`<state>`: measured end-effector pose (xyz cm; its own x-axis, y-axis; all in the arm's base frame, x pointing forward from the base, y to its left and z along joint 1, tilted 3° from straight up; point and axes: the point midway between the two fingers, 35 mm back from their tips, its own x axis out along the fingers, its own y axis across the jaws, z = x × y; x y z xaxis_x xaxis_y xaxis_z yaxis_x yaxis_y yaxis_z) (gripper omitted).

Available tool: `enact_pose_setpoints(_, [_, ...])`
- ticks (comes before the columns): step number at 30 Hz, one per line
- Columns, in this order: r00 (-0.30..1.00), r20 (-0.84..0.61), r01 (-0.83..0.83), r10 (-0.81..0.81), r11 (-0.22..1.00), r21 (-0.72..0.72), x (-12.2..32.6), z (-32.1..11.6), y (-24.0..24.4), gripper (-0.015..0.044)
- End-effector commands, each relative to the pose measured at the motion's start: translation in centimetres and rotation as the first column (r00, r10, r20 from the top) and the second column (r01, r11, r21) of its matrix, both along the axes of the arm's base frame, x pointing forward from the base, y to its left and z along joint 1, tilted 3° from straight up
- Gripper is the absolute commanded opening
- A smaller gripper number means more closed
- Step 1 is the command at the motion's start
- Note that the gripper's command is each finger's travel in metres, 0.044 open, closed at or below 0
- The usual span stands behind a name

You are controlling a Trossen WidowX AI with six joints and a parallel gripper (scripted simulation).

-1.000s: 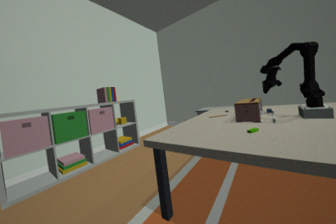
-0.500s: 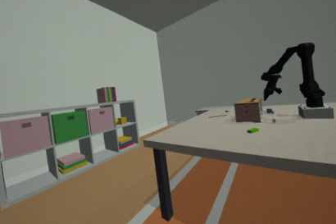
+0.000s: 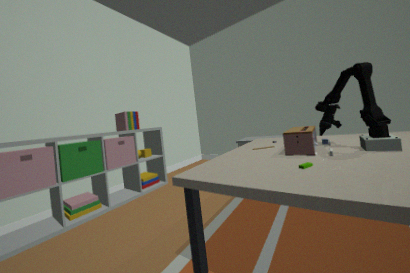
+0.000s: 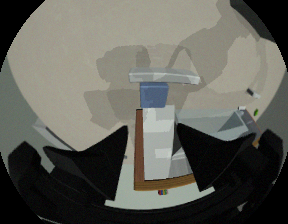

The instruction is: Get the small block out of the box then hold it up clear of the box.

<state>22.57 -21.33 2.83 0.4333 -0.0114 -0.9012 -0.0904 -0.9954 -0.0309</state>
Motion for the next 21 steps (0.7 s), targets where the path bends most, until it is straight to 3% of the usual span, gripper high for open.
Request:
enact_pose_setpoints(1, [1.000, -0.006, 0.005, -0.005, 1.000, 0.006, -0.1, -0.8, 0.1, 0.0285])
enact_pose_setpoints(21, [1.000, -0.006, 0.005, -0.005, 1.000, 0.006, -0.2, -4.0, 0.3, 0.0285])
